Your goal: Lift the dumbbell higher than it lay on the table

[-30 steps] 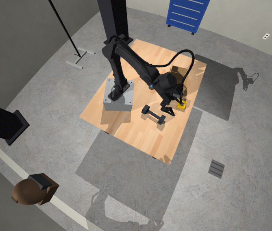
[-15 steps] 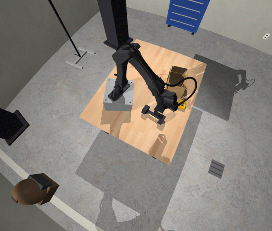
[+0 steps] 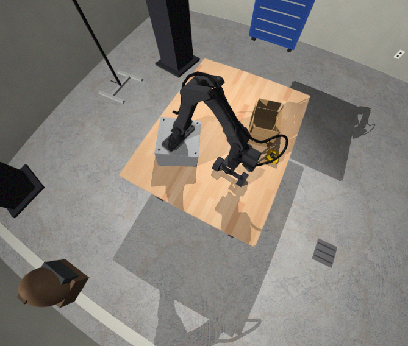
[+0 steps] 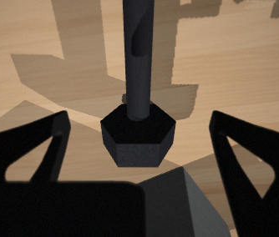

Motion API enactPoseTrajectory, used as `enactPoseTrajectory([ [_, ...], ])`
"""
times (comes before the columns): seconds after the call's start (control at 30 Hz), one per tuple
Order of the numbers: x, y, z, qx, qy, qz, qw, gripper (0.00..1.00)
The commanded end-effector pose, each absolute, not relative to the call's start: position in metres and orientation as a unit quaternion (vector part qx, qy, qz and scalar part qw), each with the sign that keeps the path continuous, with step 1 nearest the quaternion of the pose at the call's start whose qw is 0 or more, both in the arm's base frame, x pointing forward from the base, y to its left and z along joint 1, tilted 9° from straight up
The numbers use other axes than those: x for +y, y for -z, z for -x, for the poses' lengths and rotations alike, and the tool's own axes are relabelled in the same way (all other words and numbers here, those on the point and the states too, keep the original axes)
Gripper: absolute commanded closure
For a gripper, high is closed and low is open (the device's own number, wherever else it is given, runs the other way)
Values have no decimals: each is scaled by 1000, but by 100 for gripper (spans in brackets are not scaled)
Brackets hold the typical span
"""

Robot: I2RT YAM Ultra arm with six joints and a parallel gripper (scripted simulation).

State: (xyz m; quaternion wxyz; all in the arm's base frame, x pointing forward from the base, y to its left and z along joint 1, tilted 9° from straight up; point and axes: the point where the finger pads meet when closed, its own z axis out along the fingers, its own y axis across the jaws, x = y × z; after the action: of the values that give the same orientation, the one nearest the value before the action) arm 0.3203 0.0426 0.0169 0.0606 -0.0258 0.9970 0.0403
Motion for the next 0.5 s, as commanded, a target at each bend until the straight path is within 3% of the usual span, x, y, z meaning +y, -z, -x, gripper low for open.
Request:
enactPoseTrajectory([
  [0.0, 48, -37, -330, 995, -49, 25, 82, 0],
  [0.47, 49, -22, -333, 996, -48, 26, 76, 0],
])
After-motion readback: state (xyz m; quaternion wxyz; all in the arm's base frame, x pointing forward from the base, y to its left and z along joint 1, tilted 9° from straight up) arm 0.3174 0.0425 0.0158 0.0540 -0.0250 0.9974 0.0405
